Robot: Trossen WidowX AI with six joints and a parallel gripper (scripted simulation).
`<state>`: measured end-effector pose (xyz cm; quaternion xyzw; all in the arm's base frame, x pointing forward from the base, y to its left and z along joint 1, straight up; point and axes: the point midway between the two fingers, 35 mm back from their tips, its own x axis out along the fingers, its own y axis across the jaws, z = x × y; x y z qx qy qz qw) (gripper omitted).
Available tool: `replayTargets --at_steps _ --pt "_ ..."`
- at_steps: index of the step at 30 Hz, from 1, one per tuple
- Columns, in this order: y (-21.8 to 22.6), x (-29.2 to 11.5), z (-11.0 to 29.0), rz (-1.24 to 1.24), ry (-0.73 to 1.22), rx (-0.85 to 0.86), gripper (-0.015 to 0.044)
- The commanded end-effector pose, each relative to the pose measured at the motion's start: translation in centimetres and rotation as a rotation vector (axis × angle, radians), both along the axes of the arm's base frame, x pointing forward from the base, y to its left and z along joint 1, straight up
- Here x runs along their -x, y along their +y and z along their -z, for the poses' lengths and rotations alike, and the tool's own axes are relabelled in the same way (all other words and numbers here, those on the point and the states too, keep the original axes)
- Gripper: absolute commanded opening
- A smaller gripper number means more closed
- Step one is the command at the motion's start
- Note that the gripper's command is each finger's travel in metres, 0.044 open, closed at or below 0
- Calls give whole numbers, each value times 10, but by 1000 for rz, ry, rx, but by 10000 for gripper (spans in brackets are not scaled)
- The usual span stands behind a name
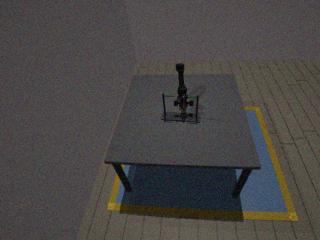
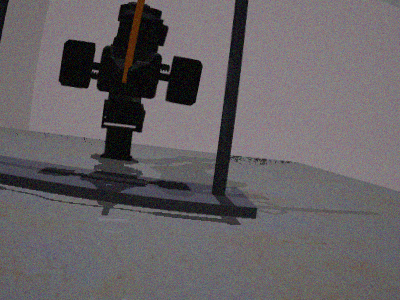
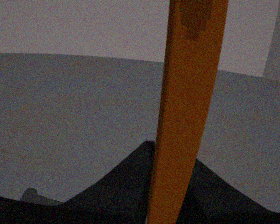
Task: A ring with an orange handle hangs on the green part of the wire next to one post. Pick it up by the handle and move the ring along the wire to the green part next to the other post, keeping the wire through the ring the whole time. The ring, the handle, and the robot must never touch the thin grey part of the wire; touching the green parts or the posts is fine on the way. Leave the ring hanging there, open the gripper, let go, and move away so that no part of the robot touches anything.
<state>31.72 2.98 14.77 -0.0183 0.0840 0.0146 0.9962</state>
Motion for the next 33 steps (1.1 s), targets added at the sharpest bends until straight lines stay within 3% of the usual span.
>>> replayTargets --at_steps 1,33 --pt "1 1 0 15 8 12 -150" --pt "41 9 0 108 85 -36 -150"
